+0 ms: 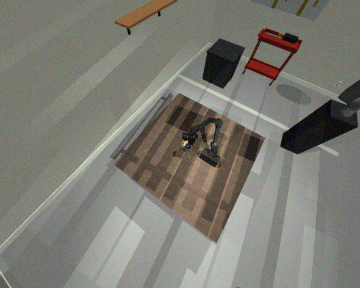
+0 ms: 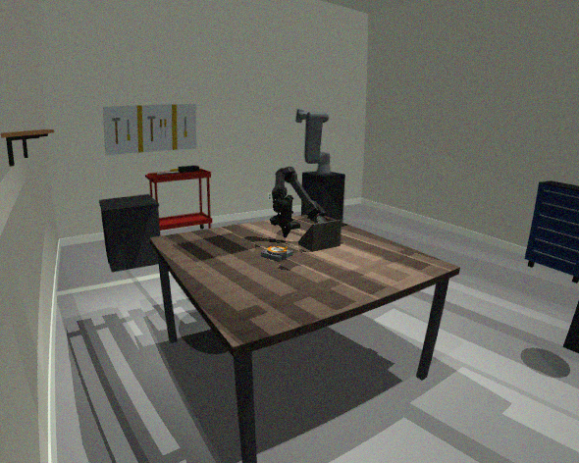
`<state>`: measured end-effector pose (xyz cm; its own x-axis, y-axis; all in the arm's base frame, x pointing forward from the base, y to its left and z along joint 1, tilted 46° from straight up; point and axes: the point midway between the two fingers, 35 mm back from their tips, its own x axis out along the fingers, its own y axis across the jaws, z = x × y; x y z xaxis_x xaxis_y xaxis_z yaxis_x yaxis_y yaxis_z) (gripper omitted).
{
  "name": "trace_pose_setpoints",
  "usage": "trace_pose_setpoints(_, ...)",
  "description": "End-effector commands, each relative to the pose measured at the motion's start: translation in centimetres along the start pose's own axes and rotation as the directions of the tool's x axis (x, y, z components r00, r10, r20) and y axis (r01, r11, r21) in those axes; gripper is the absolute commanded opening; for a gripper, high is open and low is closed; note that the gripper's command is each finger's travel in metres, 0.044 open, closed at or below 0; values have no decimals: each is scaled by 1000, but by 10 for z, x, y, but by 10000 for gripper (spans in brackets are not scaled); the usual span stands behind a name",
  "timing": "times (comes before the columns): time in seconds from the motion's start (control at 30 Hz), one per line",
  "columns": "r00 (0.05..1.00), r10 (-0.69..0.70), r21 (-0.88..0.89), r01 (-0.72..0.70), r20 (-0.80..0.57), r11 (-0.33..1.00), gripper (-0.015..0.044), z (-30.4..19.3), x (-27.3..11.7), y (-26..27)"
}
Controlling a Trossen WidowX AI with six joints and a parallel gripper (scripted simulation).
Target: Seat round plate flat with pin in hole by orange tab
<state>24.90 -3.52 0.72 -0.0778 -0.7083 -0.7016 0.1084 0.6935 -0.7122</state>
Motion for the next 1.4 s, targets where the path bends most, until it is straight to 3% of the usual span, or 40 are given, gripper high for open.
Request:
trace_pose_setpoints(0.0,1000,6,11,-5,-31,1000,0,-4,4,7)
trace_pose_setpoints(0.4,1000,4,12,-4,-31,1000,0,-5,52,8)
trace_pose_setpoints(1.37,1000,5,12,-5,-30,1000,0,8,53,32)
